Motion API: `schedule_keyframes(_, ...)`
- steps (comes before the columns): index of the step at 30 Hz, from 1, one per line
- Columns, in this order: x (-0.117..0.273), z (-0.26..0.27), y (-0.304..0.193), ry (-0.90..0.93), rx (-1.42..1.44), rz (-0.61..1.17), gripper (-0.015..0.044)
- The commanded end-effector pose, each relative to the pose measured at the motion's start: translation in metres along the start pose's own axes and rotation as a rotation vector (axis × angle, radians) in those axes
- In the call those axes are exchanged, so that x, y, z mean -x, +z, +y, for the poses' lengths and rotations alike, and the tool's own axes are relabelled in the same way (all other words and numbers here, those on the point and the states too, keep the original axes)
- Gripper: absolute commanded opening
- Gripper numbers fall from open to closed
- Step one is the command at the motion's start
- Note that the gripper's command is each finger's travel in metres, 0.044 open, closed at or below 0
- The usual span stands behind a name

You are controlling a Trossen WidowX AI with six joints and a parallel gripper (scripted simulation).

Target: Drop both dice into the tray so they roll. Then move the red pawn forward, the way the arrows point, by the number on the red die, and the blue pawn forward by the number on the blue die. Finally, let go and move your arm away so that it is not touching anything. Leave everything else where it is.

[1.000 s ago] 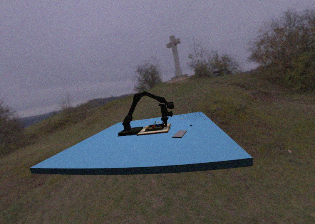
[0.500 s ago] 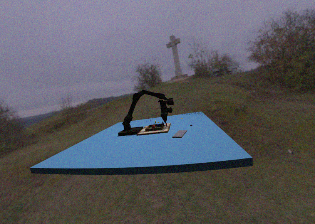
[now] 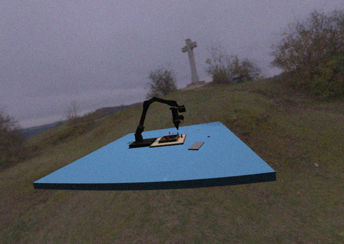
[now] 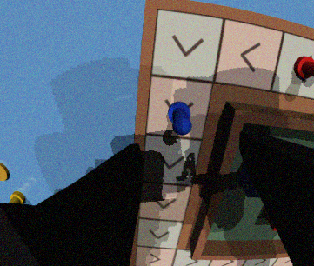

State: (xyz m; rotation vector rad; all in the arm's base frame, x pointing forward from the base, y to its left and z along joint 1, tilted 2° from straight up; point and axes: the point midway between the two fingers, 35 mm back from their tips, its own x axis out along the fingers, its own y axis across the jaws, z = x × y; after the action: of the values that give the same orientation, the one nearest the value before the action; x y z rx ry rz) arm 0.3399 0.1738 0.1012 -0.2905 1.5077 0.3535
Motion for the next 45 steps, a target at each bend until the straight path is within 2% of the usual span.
schedule_keyframes(1,0.002,0.002,-0.004,-0.003,-0.006,-0.005,0.0200)
schedule_keyframes(9,0.001,0.001,-0.004,-0.003,-0.006,-0.005,0.0200)
schedule_keyframes(42,-0.054,0.001,-0.003,-0.002,-0.006,-0.005,0.0200)
schedule_keyframes(45,-0.054,0.001,-0.003,-0.002,-0.006,-0.005,0.0121)
